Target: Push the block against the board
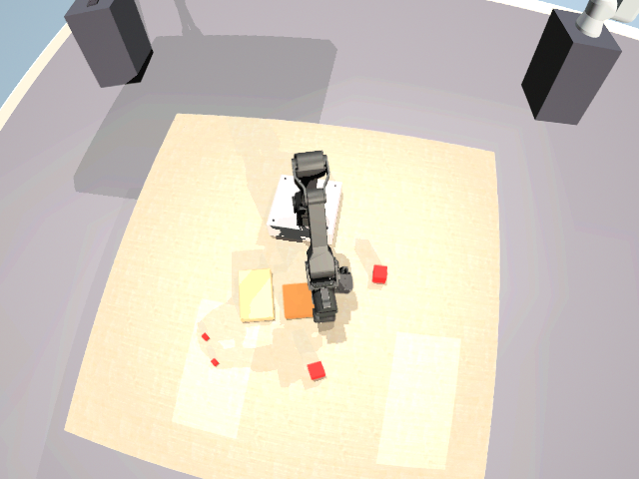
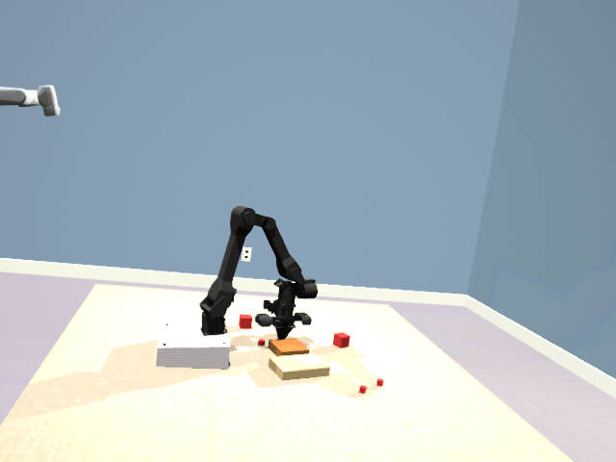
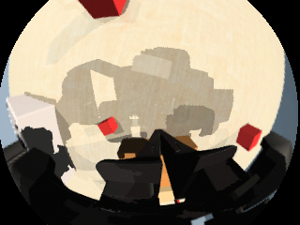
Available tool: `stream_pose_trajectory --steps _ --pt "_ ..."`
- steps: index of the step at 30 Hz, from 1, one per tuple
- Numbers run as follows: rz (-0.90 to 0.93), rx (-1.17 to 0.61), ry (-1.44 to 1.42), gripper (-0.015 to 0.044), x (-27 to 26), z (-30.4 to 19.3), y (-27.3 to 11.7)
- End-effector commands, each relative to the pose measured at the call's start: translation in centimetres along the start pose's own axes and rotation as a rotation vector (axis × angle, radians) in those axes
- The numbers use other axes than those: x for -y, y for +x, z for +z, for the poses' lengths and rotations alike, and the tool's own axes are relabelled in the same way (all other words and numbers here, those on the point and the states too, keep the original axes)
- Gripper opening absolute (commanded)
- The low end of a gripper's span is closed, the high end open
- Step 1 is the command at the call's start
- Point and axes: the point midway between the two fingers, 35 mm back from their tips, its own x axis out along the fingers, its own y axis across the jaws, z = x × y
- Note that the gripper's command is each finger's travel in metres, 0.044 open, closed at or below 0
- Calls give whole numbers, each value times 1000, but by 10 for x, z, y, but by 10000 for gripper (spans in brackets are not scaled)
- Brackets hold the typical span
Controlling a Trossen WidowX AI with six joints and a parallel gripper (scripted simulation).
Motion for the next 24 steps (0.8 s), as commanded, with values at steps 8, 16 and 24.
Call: stream_pose_trajectory --steps 8,16,24 --pt "-1 -6 -1 0 -1 -9 0" --pt "-1 -6 -1 0 -1 -15 0" --pt "0 -7 0 0 -2 -20 0"
